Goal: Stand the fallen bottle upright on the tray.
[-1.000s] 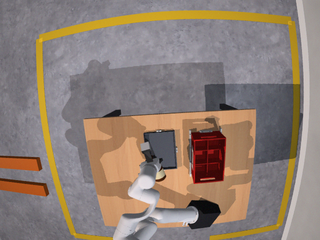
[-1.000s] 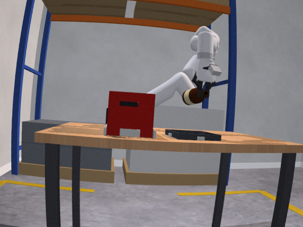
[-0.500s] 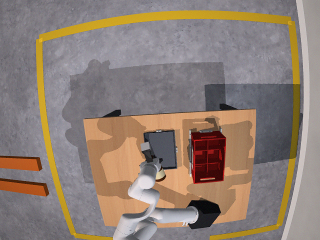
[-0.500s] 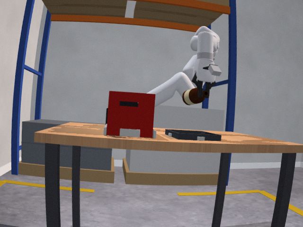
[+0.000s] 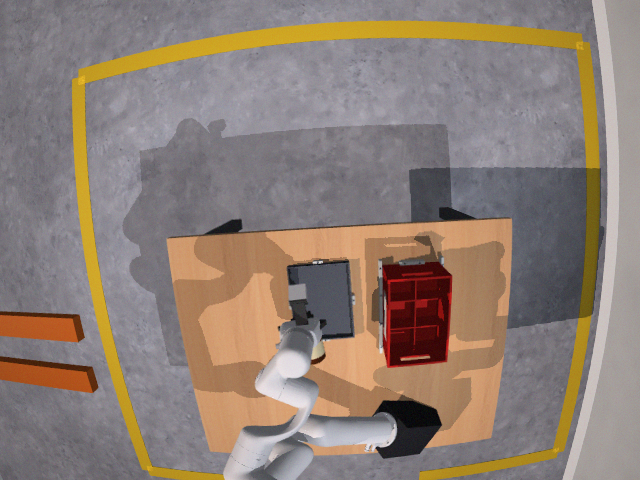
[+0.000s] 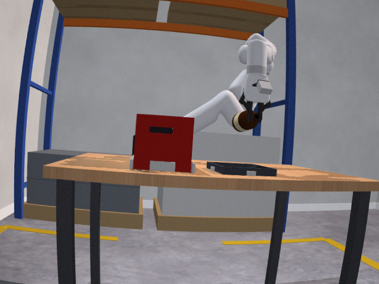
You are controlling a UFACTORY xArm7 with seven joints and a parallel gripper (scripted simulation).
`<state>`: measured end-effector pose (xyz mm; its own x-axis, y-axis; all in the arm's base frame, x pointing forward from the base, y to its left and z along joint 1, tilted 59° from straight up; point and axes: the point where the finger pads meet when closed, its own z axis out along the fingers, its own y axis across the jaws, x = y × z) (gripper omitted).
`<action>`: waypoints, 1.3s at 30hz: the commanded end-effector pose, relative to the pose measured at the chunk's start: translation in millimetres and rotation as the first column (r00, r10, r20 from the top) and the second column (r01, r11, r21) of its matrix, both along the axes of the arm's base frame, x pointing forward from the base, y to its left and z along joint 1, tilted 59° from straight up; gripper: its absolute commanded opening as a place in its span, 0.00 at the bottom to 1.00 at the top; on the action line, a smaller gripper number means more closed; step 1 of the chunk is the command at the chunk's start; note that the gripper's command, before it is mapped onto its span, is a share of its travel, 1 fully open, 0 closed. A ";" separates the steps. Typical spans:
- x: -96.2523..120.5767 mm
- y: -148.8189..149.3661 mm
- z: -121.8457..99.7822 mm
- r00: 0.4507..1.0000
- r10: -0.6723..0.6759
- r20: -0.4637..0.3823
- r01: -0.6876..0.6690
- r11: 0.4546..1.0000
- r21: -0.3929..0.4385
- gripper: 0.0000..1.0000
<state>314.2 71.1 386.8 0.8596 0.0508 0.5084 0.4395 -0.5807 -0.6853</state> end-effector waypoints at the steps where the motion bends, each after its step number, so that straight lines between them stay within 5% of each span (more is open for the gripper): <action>1: 0.5 -1.2 1.3 1.000 -0.019 -0.023 0.020 1.000 0.008 0.00; 28: 0.6 -1.2 1.3 0.995 -0.059 -0.087 0.061 0.998 0.027 0.00; 39: 0.5 -1.2 1.3 0.979 -0.109 -0.174 0.119 0.992 0.046 0.00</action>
